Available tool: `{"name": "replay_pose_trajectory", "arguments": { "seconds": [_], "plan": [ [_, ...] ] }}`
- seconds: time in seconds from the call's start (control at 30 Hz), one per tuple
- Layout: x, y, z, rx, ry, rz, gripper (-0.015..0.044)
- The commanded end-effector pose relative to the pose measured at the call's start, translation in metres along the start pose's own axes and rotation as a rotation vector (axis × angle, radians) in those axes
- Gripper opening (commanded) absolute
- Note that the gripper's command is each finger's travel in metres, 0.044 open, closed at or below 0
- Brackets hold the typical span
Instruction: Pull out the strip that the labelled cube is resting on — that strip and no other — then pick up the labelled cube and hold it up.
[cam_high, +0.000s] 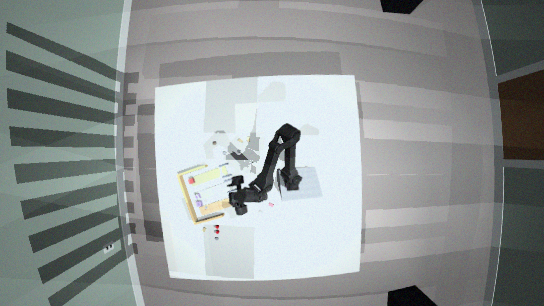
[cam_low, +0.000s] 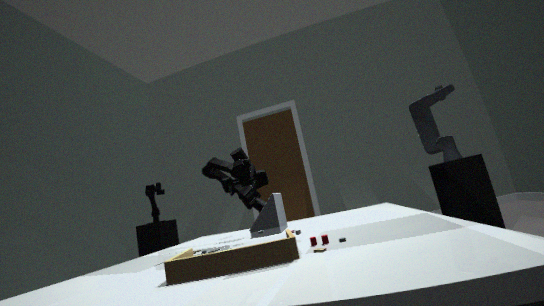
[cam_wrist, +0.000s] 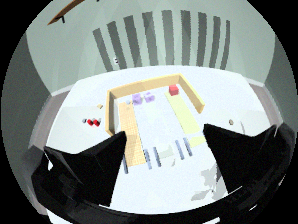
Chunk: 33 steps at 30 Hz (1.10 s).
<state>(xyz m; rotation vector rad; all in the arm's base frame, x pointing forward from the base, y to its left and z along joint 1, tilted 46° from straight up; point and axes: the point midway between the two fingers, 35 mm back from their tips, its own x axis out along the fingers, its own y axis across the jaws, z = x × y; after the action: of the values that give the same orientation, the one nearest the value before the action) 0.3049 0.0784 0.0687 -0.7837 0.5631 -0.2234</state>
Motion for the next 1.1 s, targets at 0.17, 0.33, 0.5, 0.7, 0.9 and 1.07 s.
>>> {"name": "replay_pose_trajectory", "arguments": {
  "seconds": [0.17,0.33,0.5,0.7,0.9,1.07],
  "plan": [
    [0.033,0.008,-0.001,-0.067,0.189,0.025,0.0242],
    [0.068,0.007,-0.008,-0.124,0.408,0.048,0.0111],
    [0.096,-0.001,-0.023,-0.166,0.64,0.073,0.0],
    [0.121,-0.011,-0.043,-0.198,0.904,0.101,0.0],
    [0.126,-0.011,-0.047,-0.203,0.955,0.106,0.0],
    [0.125,-0.012,-0.048,-0.203,0.955,0.106,0.0]
  ]
}}
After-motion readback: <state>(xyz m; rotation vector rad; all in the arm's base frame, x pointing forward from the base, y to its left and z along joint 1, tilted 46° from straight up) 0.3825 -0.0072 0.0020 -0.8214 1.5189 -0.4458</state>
